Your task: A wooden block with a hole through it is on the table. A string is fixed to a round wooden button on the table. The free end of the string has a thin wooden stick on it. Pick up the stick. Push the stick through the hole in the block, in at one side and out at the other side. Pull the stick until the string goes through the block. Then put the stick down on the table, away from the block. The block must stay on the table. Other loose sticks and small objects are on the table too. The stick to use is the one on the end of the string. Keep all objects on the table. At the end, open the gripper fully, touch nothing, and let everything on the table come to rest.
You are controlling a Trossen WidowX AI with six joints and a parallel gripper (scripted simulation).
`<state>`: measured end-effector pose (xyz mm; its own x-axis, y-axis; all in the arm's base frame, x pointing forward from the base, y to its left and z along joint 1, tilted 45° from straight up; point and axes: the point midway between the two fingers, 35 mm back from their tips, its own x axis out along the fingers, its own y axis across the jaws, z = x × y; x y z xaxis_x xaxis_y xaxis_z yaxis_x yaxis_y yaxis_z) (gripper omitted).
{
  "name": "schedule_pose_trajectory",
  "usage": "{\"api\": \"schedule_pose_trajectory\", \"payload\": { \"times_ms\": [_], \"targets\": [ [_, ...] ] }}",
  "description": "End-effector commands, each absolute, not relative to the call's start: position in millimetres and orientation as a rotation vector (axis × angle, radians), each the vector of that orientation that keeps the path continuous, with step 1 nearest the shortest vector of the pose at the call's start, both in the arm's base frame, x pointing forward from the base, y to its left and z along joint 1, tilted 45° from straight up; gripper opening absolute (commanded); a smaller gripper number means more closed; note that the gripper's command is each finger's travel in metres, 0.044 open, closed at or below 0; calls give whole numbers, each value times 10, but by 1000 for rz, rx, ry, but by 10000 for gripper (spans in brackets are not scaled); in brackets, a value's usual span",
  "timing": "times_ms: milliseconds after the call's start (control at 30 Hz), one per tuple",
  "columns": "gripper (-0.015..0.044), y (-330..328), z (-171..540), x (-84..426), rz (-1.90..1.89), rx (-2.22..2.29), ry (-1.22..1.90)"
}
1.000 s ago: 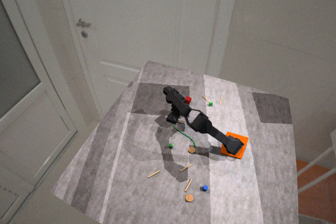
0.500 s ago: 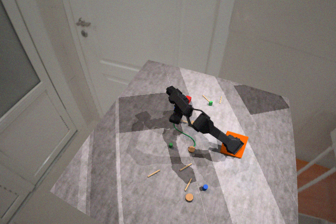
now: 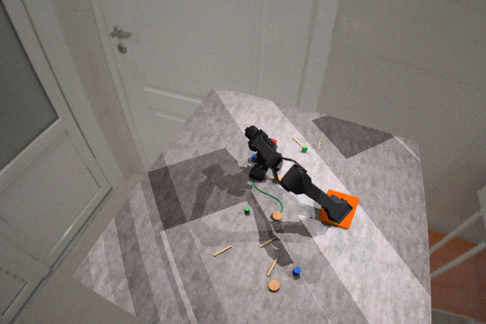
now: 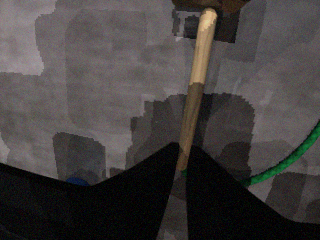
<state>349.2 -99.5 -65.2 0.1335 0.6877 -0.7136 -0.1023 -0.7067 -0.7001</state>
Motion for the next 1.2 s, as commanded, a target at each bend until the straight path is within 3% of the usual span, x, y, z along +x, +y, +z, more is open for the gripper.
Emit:
{"api": "schedule_pose_trajectory", "payload": {
  "times_ms": [0, 1167],
  "targets": [
    [0, -997, -665, 3454, 1643, -1801, -564],
    [0, -956, -674, 3134, 1644, -1800, -562]
  ]
}}
